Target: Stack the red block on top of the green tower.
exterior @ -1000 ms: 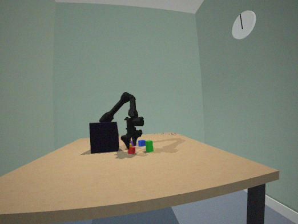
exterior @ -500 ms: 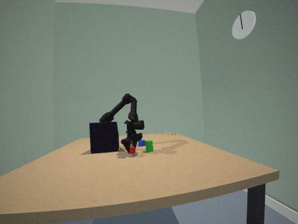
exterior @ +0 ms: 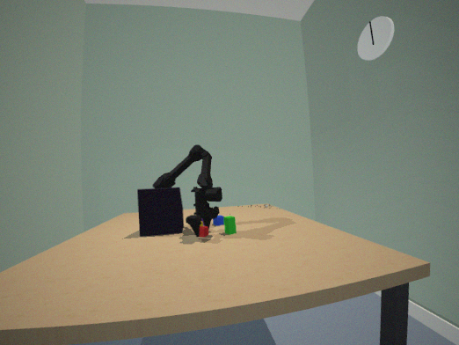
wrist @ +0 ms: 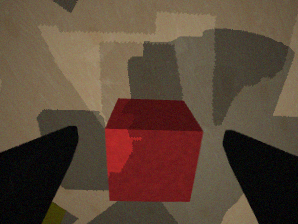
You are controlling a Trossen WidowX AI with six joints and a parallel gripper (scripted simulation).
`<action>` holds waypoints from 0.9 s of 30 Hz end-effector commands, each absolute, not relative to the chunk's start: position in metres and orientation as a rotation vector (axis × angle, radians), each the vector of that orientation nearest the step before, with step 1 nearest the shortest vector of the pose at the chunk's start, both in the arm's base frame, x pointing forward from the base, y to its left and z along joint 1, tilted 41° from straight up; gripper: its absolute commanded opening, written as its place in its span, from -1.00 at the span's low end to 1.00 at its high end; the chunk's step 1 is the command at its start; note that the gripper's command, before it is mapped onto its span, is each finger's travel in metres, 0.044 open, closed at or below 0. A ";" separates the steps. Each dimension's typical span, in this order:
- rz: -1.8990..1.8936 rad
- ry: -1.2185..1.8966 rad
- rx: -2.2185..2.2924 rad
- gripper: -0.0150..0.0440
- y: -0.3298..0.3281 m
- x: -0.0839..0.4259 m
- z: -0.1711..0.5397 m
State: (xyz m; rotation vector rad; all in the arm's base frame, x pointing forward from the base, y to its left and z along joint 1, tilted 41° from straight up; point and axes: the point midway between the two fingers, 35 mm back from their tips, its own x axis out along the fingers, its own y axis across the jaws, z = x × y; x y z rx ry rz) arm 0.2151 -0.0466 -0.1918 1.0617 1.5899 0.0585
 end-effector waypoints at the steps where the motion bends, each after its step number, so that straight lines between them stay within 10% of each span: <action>1: 0.060 1.590 1.070 1.00 -0.045 0.215 -0.192; 27: 0.058 1.590 1.069 -0.45 -0.055 0.214 -0.181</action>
